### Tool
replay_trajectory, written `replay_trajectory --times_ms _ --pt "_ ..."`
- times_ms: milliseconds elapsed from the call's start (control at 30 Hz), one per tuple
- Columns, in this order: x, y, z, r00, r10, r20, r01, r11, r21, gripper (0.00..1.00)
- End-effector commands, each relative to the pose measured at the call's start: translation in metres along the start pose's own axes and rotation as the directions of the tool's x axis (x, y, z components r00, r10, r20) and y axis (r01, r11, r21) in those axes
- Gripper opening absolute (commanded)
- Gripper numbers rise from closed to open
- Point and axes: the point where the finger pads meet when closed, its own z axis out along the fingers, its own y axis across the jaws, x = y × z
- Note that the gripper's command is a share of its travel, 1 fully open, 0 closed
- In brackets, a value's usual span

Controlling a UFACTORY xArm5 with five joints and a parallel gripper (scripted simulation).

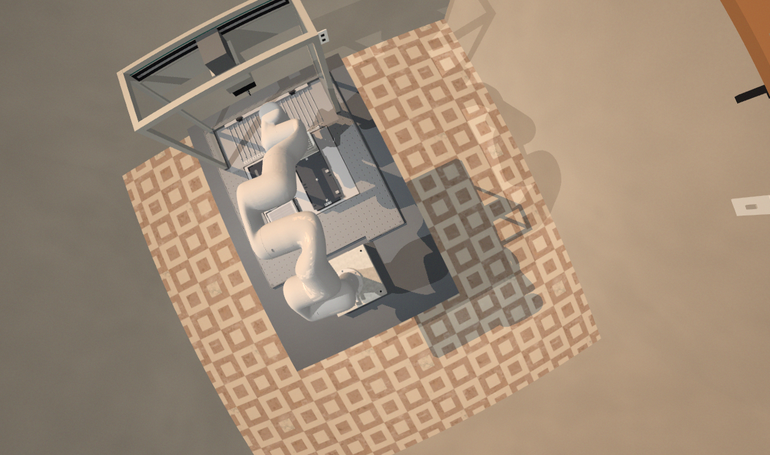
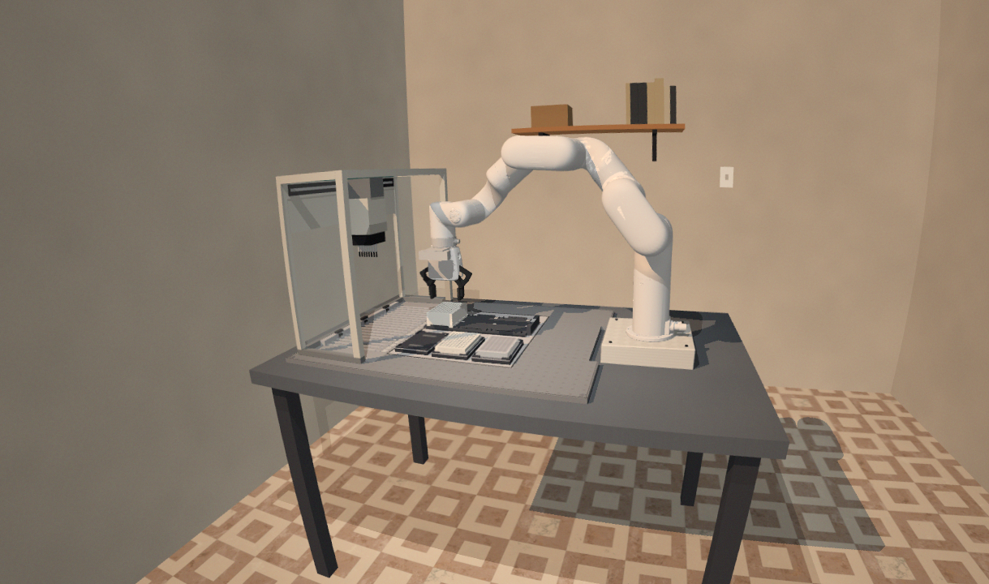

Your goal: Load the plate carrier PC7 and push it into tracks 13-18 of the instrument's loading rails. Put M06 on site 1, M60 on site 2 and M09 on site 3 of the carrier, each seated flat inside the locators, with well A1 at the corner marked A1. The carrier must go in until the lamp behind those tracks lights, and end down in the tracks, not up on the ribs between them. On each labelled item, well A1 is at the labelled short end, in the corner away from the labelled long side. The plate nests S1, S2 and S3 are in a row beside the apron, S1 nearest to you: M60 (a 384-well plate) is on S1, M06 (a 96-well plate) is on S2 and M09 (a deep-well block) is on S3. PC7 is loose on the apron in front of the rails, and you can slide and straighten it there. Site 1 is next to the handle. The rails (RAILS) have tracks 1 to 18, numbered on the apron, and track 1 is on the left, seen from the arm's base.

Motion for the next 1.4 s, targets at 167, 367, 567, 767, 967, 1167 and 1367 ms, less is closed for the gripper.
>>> replay_trajectory --times_ms 167,367,567,767,967,1167,1367 --pt "0.0 0.001 -0.016 1.0 0.0 -0.003 0.0 1.0 -0.004 1.0" --pt "0.0 0.001 -0.026 1.0 0.0 -0.003 0.0 1.0 -0.004 1.0" --pt "0.0 0.001 -0.032 1.0 0.0 -0.003 0.0 1.0 -0.004 1.0" --pt "0.0 0.001 -0.042 1.0 0.0 -0.003 0.0 1.0 -0.004 1.0" --pt "0.0 0.001 -0.052 1.0 0.0 -0.003 0.0 1.0 -0.004 1.0" --pt "0.0 0.001 -0.059 1.0 0.0 -0.003 0.0 1.0 -0.004 1.0" --pt "0.0 0.001 -0.069 1.0 0.0 -0.003 0.0 1.0 -0.004 1.0"
